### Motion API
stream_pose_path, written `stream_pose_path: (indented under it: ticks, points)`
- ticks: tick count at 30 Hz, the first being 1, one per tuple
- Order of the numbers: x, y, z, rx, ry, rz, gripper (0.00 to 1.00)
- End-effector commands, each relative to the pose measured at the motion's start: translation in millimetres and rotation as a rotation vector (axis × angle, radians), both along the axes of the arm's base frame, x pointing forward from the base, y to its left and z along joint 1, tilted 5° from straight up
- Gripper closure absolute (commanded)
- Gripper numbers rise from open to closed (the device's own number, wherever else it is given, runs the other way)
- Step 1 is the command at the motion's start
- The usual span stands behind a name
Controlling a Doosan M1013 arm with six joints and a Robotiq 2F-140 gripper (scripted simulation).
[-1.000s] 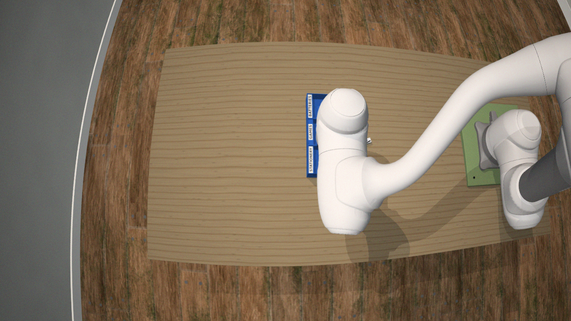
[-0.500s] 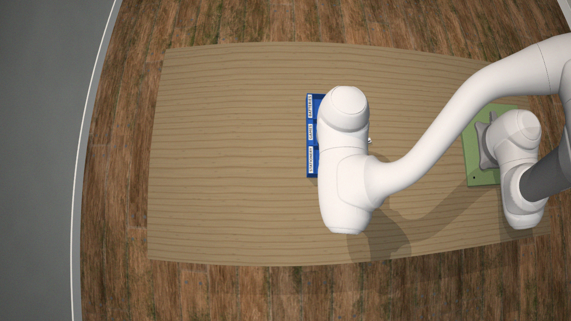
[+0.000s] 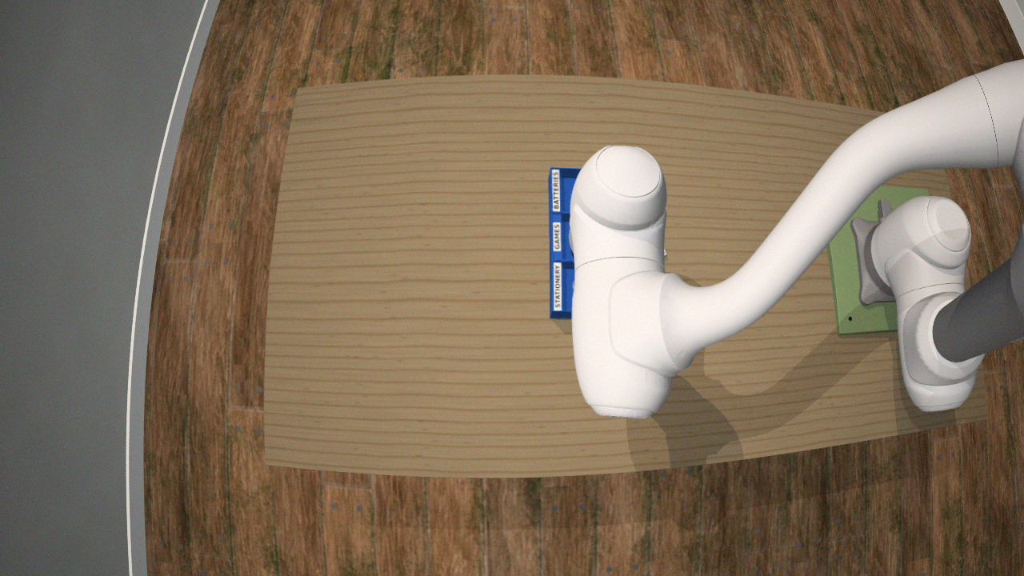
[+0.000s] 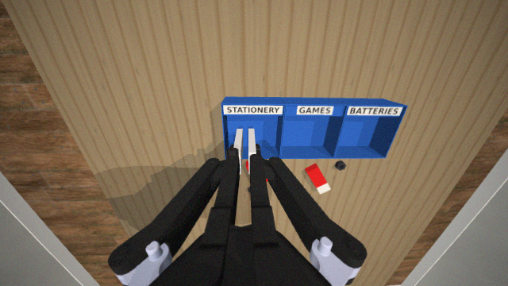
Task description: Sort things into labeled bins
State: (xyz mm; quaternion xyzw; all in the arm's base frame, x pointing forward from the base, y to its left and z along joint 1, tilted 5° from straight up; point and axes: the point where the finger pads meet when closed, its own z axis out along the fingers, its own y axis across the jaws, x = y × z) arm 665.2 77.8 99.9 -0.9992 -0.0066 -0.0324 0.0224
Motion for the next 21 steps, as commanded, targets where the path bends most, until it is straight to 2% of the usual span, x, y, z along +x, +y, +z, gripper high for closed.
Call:
stream_pose_path:
  ticks: [1, 5, 8, 21]
  points:
    - [-1, 0, 11, 0.000, 0.000, 0.000, 0.95]
    - [-2, -1, 27, 0.000, 0.000, 0.000, 0.95]
    - [-2, -1, 28, 0.000, 0.000, 0.000, 0.95]
    - [-9, -6, 136, 0.000, 0.000, 0.000, 0.95]
